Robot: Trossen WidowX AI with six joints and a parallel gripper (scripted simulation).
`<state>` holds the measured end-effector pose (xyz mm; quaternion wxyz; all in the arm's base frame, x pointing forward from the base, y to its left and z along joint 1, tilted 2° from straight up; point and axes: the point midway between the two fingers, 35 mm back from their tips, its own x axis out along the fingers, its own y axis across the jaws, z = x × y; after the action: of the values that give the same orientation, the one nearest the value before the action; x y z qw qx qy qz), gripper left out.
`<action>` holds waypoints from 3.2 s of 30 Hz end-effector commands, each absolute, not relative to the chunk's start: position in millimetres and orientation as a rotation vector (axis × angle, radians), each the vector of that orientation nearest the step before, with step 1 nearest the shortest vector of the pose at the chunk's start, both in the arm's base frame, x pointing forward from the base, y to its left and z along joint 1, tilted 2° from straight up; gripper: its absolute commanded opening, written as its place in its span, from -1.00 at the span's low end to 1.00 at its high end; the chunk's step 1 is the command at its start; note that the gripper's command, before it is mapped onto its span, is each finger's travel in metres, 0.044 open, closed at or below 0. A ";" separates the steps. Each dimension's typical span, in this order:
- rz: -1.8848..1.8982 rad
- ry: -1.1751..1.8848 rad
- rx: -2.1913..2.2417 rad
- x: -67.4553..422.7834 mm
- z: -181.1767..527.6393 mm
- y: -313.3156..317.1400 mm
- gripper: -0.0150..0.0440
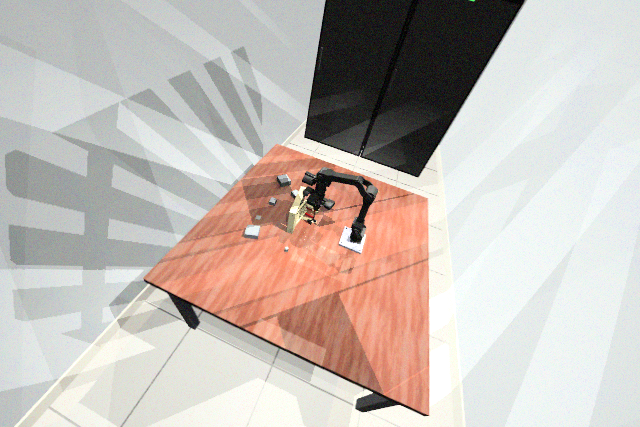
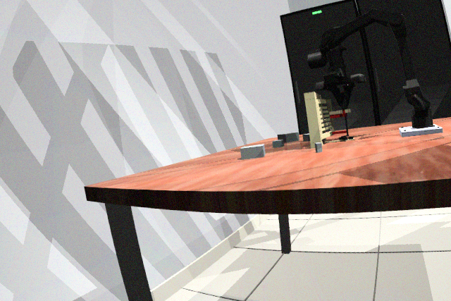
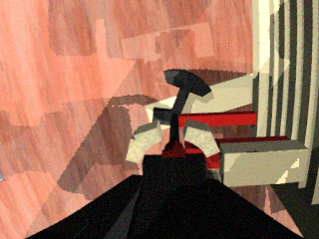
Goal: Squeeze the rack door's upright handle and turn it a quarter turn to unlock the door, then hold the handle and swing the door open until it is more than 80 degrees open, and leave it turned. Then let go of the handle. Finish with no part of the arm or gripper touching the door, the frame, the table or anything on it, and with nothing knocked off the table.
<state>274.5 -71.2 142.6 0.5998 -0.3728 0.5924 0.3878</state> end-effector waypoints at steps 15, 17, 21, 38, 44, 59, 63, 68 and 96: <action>0.647 1.452 -0.624 252.1 145.1 -43.9 -0.45; 0.625 1.460 -0.601 250.1 145.1 -40.4 -0.45; 0.581 1.473 -0.554 246.2 145.1 -33.5 -0.45; 0.401 1.517 -0.366 234.8 145.6 -3.2 -0.45; 0.341 1.528 -0.303 232.7 145.8 7.3 -0.45; 0.191 1.548 -0.146 230.7 146.6 34.0 -0.45; 0.151 1.551 -0.104 230.9 146.8 41.1 -0.45; 0.101 1.554 -0.051 231.9 147.1 50.1 -0.45; -0.164 1.552 0.225 245.5 149.1 95.1 -0.45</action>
<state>244.3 92.8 147.2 0.7064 0.0898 0.6993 -0.0628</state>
